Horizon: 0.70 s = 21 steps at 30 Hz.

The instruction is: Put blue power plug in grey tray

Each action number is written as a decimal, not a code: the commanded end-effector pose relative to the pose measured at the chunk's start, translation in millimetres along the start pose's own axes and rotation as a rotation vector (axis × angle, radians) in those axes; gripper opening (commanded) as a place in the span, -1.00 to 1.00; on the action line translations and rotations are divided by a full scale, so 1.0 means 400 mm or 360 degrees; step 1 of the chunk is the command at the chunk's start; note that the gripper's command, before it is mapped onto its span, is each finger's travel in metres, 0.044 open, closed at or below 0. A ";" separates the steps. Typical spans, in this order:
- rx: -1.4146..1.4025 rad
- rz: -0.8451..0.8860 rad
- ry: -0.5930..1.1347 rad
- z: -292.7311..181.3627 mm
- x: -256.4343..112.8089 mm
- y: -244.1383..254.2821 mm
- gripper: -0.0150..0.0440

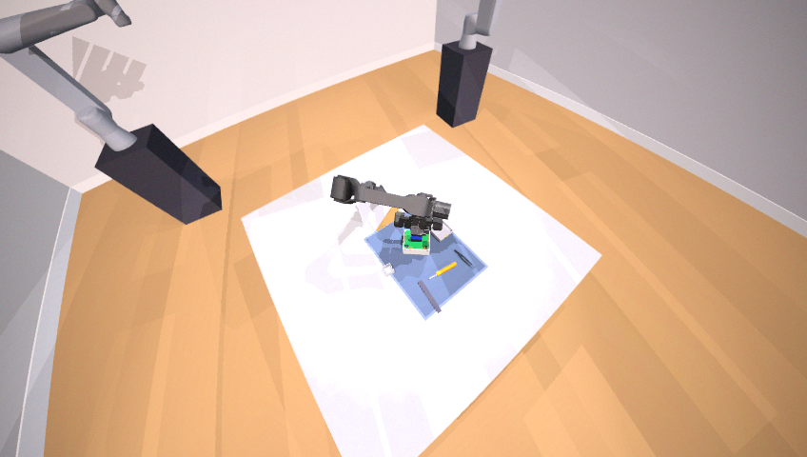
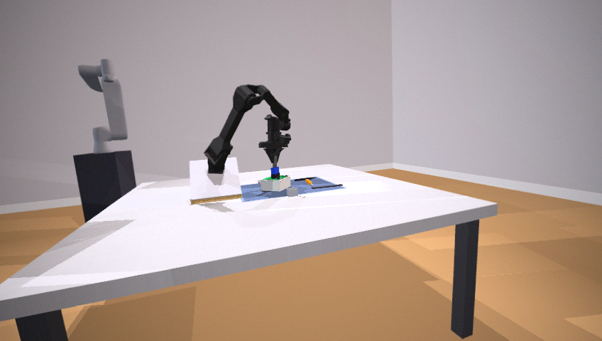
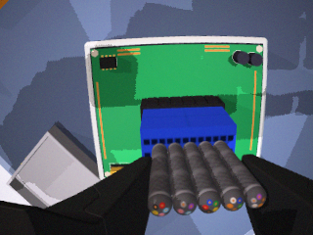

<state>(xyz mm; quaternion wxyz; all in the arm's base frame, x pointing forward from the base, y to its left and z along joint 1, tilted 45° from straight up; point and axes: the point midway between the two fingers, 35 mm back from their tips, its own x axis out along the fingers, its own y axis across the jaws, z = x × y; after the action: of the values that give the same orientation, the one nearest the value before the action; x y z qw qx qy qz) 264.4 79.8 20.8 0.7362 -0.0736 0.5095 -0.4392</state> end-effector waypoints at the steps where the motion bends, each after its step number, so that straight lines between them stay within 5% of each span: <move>1: -0.0019 0.0089 -0.0015 0.000 -0.054 -0.006 -0.49; 15: -0.0018 0.0088 -0.0017 0.001 0.018 -0.003 -0.49; 21: -0.0018 0.0088 -0.0017 0.001 0.018 -0.003 0.04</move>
<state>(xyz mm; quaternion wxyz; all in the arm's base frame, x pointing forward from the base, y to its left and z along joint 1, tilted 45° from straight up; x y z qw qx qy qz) 261.5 77.3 18.4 0.7478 -0.0692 0.5142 -0.4143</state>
